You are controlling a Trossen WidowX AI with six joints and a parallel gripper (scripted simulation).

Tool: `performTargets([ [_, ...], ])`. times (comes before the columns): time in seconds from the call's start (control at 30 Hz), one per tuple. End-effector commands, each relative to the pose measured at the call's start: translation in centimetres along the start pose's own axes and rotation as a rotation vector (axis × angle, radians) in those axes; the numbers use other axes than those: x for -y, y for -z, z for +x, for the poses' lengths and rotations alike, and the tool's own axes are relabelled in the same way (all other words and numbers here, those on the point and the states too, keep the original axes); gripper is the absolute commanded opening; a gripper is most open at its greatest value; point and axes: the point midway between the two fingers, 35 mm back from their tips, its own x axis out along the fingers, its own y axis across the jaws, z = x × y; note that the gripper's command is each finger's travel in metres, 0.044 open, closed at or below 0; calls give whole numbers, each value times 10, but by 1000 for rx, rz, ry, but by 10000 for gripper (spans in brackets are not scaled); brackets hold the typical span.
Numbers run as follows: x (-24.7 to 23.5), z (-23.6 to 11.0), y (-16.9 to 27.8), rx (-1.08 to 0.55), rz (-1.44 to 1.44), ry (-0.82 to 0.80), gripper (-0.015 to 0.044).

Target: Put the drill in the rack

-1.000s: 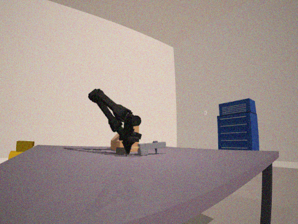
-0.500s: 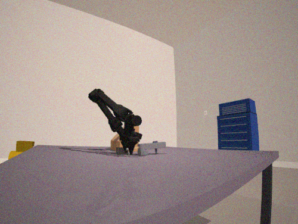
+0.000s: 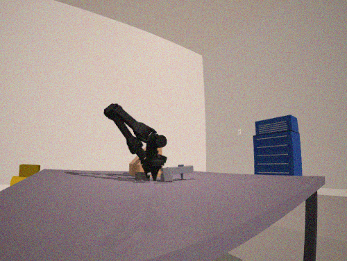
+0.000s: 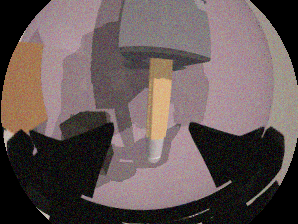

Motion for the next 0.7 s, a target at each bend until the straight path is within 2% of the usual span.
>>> performTargets([
  [0.0,-1,1,-3,0,1,-2,440],
  [0.53,-1,3,-8,0,1,-2,440],
  [0.67,0,2,-6,-2,2,2,335],
])
